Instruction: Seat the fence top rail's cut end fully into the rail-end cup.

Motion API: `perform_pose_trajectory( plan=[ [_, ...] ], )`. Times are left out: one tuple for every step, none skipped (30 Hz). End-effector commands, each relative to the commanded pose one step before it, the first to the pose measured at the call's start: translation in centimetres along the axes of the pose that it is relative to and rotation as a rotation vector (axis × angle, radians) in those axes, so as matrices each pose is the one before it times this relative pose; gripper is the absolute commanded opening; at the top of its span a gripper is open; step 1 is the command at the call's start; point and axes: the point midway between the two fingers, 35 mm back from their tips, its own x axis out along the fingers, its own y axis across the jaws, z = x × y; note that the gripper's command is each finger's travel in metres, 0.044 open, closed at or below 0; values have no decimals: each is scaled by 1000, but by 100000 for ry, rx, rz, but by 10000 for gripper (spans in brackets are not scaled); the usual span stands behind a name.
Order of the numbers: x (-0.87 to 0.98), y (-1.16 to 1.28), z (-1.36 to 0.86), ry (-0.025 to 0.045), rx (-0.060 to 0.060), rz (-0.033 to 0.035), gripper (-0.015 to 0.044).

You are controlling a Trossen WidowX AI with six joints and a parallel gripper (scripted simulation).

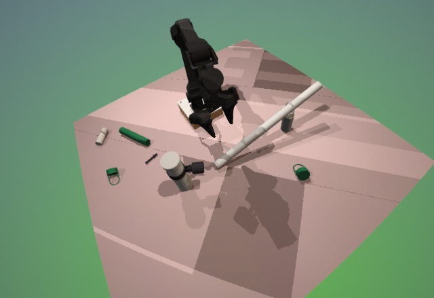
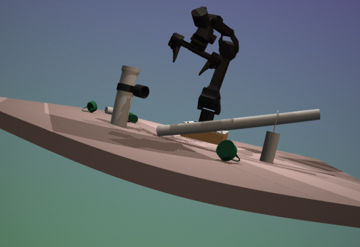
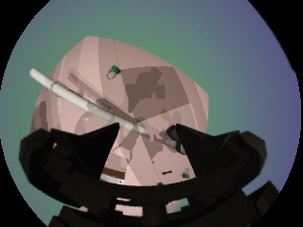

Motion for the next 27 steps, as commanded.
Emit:
perform_pose_trajectory(
  plan=[
    [1034, -3724, -1260, 4528, -29079, -5708, 440],
    [294, -713, -635, 1373, -7308, -938, 440],
    [297, -650, -710, 1456, -7309, -797, 440],
    [301, -580, -779, 1525, -7311, -649, 440],
    [304, -502, -840, 1579, -7314, -495, 440],
    [307, -417, -892, 1614, -7300, -336, 440],
    [250, -264, -749, 1309, -5847, -153, 440],
    [154, -125, -466, 796, -3542, -42, 440],
    [52, -35, -158, 266, -1182, -6, 440],
    [0, 0, 0, 0, 0, 0, 440],
    [0, 0, 0, 0, 0, 0, 440],
    [0, 0, 0, 0, 0, 0, 440],
    [0, 0, 0, 0, 0, 0, 440],
    [0, 0, 0, 0, 0, 0, 440],
    [0, 0, 0, 0, 0, 0, 440],
    [0, 0, 0, 0, 0, 0, 440],
    [0, 0, 0, 0, 0, 0, 440],
    [0, 0, 0, 0, 0, 0, 440],
    [0, 0, 0, 0, 0, 0, 440],
    [155, 70, 0, -1, 1, -2, 440],
    [319, 147, 0, -2, 1, -4, 440],
    [509, 246, 0, -4, 2, -5, 440],
    [589, 310, -1, -6, 63, 28, 440],
    [691, 379, 0, -5, -10, -9, 440],
    [825, 492, 0, -6, -12, -8, 440],
    [827, 538, 1, -6, -12, -4, 440],
    [514, 359, 0, -4, -8, -1, 440]
  ],
)
